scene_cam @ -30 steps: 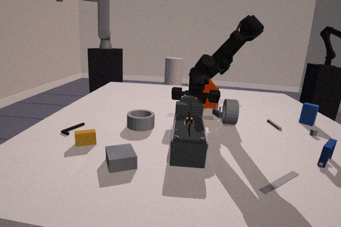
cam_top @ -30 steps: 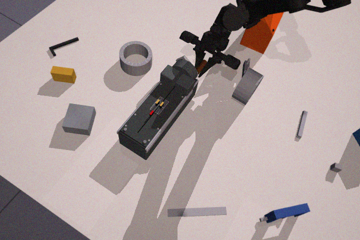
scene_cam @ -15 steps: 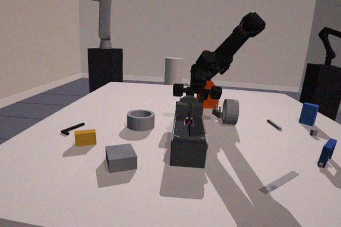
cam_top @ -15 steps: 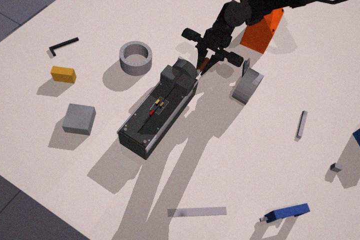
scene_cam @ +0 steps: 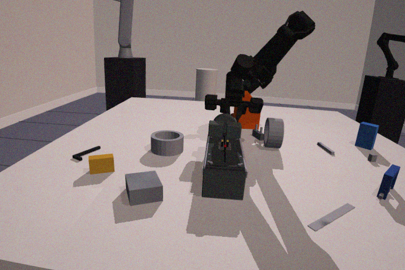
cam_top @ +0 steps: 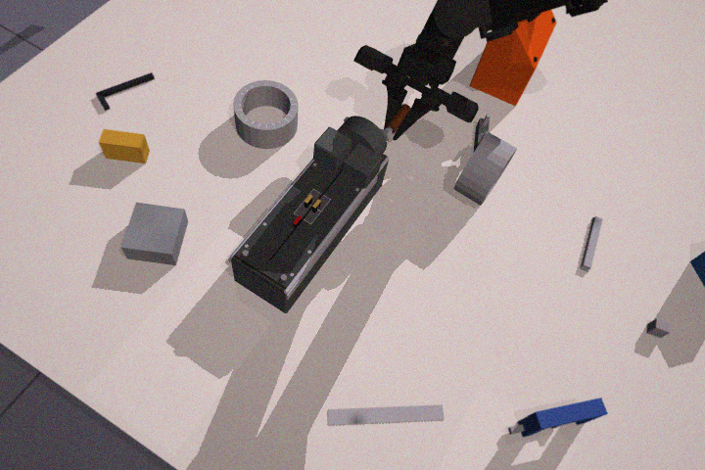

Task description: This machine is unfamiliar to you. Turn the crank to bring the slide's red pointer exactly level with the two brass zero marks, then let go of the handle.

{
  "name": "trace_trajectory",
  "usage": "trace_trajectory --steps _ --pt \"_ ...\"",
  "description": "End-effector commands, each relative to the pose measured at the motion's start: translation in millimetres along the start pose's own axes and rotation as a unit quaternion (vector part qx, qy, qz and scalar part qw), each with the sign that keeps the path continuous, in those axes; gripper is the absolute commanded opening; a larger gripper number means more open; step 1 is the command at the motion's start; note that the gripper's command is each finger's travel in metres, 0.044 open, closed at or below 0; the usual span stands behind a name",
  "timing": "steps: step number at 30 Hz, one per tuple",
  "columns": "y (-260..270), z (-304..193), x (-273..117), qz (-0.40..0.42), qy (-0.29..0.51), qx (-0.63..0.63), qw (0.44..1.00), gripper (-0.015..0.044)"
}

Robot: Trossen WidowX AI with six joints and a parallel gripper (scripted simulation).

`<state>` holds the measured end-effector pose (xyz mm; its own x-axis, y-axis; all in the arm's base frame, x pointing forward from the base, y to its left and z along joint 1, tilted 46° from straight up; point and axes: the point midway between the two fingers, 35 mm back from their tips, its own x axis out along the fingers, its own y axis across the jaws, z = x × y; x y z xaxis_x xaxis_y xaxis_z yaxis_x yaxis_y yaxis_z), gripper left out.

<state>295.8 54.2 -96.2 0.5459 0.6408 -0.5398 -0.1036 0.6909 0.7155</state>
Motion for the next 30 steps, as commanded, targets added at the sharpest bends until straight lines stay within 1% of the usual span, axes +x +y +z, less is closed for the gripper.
trace_trajectory --steps 1,30 --pt "-4.6 6.0 -6.5 0.0 -0.006 0.0 1.0 0.0" --pt "-20.8 12.3 -12.7 -0.001 -0.006 -0.001 1.0 0.0"
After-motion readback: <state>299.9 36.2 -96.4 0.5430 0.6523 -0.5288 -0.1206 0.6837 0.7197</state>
